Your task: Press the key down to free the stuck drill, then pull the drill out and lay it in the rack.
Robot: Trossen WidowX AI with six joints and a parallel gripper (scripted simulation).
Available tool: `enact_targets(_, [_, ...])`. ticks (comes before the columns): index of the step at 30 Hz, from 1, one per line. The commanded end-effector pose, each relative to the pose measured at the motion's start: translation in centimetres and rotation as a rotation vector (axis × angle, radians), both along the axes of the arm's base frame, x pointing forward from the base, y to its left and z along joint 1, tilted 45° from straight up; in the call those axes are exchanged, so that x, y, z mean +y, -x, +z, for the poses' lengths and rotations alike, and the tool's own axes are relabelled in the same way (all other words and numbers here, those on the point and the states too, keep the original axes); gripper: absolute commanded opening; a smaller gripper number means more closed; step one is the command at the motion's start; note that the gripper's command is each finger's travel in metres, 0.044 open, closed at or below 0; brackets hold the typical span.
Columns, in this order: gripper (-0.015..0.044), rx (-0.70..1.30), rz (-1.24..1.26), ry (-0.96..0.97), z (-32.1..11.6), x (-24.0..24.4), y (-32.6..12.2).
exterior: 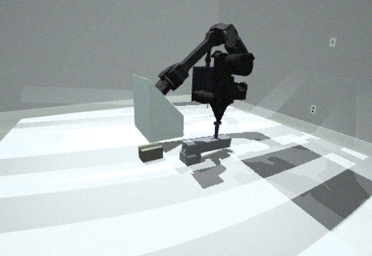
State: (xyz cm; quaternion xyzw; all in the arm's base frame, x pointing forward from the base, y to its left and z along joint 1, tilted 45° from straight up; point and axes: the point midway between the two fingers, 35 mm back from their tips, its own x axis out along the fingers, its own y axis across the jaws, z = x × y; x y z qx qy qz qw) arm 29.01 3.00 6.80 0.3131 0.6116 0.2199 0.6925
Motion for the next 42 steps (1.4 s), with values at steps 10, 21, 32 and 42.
enact_targets(10, [0.0000,0.012,0.003,-0.009,-0.39,0.36,0.06])
enact_targets(21, [0.0000,0.012,0.003,-0.009,-0.76,0.61,-0.30])
enact_targets(32, [0.0000,0.012,0.003,-0.009,-0.92,0.93,-0.18])
enact_targets(42, [0.0000,0.012,0.003,-0.010,-1.07,1.18,0.02])
